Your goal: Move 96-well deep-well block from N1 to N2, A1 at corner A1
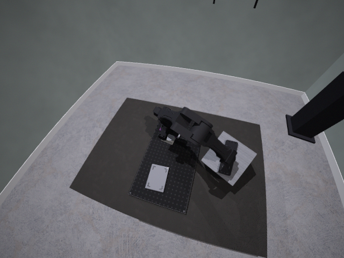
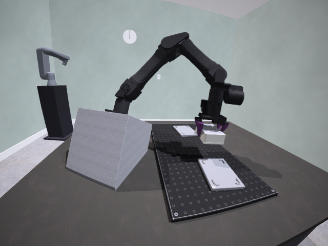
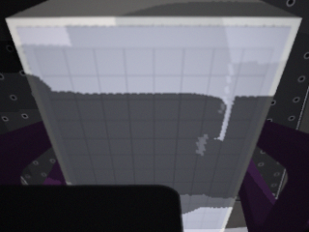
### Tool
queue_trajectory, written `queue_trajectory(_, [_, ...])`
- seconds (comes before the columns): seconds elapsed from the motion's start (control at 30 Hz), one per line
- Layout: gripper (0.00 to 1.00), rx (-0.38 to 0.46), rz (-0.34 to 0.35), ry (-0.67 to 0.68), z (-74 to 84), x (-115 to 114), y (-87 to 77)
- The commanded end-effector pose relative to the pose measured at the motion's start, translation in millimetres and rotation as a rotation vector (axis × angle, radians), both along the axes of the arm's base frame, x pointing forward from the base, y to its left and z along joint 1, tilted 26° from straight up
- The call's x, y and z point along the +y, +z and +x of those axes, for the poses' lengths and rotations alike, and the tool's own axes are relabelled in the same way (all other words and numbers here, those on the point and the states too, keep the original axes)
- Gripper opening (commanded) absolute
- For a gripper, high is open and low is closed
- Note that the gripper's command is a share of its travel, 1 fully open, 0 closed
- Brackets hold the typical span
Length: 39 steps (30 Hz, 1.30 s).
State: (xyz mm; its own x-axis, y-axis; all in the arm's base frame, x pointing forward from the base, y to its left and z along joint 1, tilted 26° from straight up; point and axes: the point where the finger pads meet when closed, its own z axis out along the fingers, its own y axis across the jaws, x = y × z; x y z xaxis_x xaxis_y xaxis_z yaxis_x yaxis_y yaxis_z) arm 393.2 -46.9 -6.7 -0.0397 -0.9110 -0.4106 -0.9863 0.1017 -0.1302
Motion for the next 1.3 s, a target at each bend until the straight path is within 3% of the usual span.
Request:
queue_trajectory(0.0, [0.00,-0.018,0.000,-0.002,2.4,-14.9,3.6])
queue_trajectory(1.27, [0.00,-0.018,-0.003,-0.002,11.8,-120.2,-40.6])
